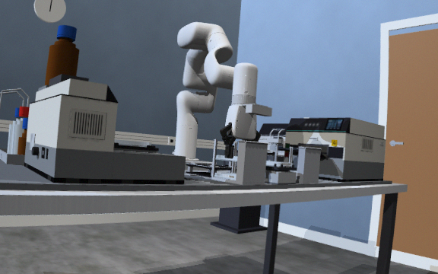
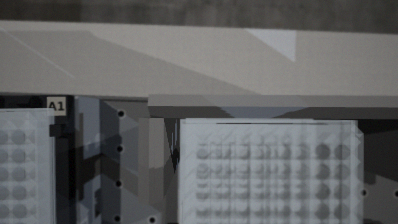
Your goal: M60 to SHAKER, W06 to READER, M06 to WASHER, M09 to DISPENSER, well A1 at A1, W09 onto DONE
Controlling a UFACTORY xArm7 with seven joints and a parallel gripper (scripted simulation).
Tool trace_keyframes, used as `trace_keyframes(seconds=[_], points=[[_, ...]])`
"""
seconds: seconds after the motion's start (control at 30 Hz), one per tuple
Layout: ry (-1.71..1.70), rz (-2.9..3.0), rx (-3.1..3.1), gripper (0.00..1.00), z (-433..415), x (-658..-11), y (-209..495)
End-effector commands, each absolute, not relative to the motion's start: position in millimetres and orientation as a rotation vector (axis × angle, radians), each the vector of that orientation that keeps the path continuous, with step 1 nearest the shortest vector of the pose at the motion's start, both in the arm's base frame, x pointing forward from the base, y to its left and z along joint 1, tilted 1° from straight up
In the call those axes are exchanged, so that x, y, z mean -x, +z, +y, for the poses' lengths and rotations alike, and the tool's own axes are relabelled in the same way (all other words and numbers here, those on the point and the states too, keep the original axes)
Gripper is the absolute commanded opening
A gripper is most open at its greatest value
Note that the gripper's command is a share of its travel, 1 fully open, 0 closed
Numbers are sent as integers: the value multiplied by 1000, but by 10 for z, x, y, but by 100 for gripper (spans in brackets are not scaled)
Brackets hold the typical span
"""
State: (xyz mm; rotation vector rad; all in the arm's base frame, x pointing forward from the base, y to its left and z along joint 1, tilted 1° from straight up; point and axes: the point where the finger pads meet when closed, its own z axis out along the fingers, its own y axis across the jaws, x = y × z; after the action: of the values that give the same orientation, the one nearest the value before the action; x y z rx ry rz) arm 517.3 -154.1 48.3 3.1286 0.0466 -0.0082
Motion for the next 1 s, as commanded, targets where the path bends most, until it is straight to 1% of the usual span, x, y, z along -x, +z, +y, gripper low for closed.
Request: trace_keyframes(seconds=[0.0, 0.97], points=[[-2, 47, -3127, 0, -1545, -5188, 473], [-2, 47, -3127, 0, -1548, -5187, 306]])
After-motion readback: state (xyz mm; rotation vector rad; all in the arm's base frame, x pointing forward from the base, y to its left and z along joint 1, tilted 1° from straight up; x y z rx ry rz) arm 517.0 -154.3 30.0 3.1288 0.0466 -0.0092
